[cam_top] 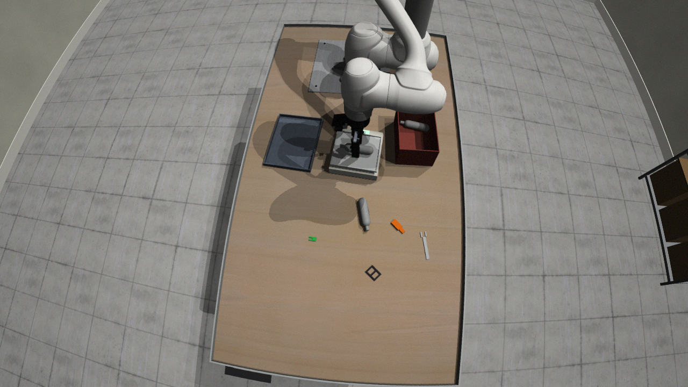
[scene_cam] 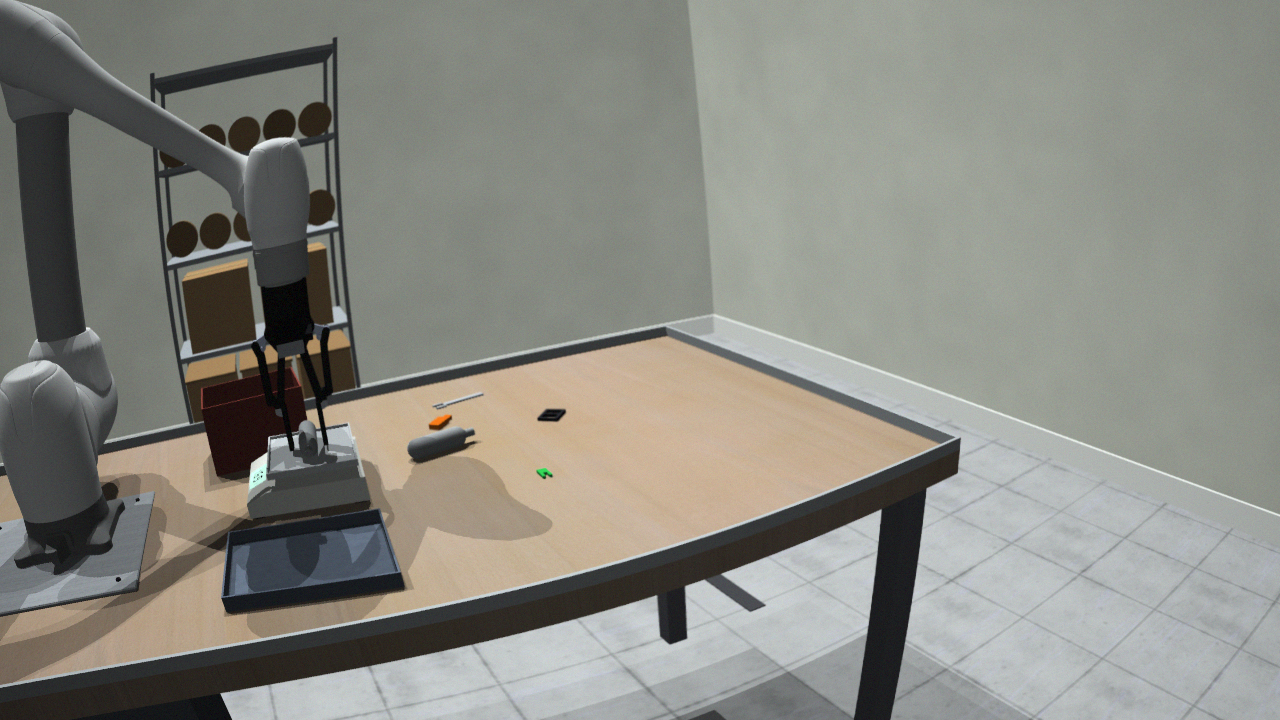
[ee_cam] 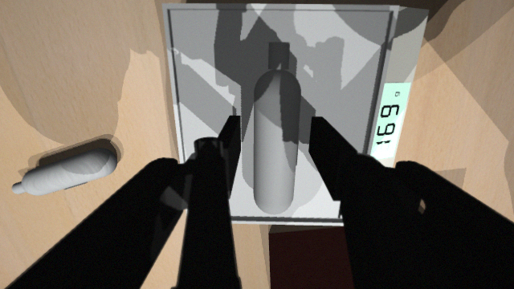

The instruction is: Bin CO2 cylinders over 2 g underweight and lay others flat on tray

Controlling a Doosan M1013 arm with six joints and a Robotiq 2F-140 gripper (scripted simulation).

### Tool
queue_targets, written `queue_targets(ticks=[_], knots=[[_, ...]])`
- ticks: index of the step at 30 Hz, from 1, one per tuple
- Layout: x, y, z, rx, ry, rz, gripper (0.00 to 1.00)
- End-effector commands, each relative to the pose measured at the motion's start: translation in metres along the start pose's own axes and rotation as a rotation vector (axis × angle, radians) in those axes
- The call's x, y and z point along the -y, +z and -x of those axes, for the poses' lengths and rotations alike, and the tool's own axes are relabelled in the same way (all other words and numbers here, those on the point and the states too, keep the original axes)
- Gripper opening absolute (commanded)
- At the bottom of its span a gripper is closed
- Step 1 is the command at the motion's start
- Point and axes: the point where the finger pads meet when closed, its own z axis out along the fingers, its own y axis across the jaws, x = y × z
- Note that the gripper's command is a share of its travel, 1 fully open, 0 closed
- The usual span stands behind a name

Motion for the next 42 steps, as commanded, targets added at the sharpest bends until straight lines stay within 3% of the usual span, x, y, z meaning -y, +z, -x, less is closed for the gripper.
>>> queue_targets(ticks=[1,30,34,42], knots=[[0.000,0.000,0.000,0.000,0.000,-0.001,0.41],[0.000,-0.002,0.000,0.000,0.000,-0.001,0.41],[0.000,-0.013,0.000,0.000,0.000,-0.001,0.41],[0.000,-0.052,0.000,0.000,0.000,-0.001,0.41]])
